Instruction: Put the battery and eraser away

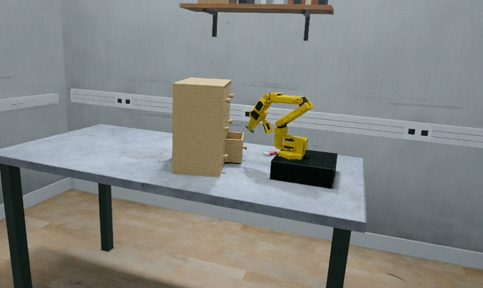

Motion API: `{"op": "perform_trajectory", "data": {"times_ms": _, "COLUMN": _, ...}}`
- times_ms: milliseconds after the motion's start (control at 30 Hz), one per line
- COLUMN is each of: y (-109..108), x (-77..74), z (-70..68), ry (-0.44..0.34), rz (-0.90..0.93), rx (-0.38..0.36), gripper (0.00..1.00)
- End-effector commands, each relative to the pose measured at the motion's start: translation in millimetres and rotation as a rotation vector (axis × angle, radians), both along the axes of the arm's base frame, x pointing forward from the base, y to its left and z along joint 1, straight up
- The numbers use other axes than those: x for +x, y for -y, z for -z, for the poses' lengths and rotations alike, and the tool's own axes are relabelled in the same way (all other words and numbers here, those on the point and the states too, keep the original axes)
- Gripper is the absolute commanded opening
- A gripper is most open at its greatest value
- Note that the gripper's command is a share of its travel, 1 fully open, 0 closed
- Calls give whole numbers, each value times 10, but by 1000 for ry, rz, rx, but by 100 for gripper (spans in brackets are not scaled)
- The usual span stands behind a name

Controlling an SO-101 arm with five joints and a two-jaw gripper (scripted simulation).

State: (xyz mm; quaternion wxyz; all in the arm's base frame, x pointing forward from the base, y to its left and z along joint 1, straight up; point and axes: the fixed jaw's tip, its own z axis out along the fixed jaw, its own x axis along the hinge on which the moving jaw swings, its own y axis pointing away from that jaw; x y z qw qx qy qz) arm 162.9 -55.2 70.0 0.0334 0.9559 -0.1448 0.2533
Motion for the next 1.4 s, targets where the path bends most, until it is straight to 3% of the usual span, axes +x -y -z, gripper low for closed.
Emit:
{"op": "perform_trajectory", "data": {"times_ms": 0, "y": 11, "x": 40, "z": -9, "ry": 7, "rz": -5, "rx": -4, "gripper": 0}}
{"op": "perform_trajectory", "data": {"times_ms": 233, "y": 104, "x": 349, "z": -21, "ry": 7, "rz": -5, "rx": -5, "gripper": 0}}
{"op": "perform_trajectory", "data": {"times_ms": 467, "y": 203, "x": 676, "z": 81, "ry": 7, "rz": -5, "rx": -6, "gripper": 0}}
{"op": "perform_trajectory", "data": {"times_ms": 1367, "y": 221, "x": 720, "z": 110, "ry": 7, "rz": -3, "rx": -6, "gripper": 0}}
